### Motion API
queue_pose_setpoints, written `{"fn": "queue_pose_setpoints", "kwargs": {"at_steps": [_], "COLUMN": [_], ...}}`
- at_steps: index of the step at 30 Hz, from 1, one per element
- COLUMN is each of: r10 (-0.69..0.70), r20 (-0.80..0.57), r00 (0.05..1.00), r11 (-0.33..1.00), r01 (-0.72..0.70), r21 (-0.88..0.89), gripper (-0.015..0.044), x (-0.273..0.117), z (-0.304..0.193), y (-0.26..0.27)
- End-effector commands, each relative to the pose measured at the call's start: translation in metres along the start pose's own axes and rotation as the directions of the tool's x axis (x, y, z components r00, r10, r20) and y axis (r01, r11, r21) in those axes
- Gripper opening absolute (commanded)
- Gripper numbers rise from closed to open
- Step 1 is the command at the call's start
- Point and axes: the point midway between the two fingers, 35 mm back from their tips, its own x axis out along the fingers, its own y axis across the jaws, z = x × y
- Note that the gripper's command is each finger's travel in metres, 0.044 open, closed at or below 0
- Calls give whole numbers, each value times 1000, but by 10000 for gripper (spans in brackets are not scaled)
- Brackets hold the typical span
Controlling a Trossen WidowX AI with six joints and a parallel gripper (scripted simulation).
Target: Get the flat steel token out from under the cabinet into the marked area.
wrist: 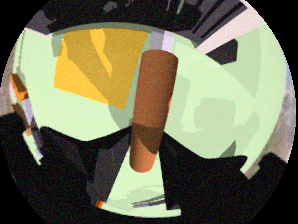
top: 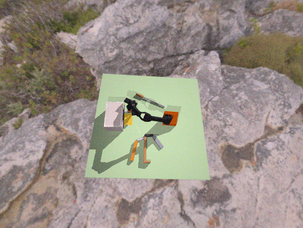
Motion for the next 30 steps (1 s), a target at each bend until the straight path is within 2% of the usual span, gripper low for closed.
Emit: {"fn": "queue_pose_setpoints", "kwargs": {"at_steps": [1, 30], "r10": [4, 6], "r20": [2, 2], "r00": [1000, 1000], "r11": [1000, 1000], "r01": [-4, -6], "r21": [-4, -4], "gripper": [0, 0], "x": [1, 1], "z": [2, 2], "y": [8, 38]}}
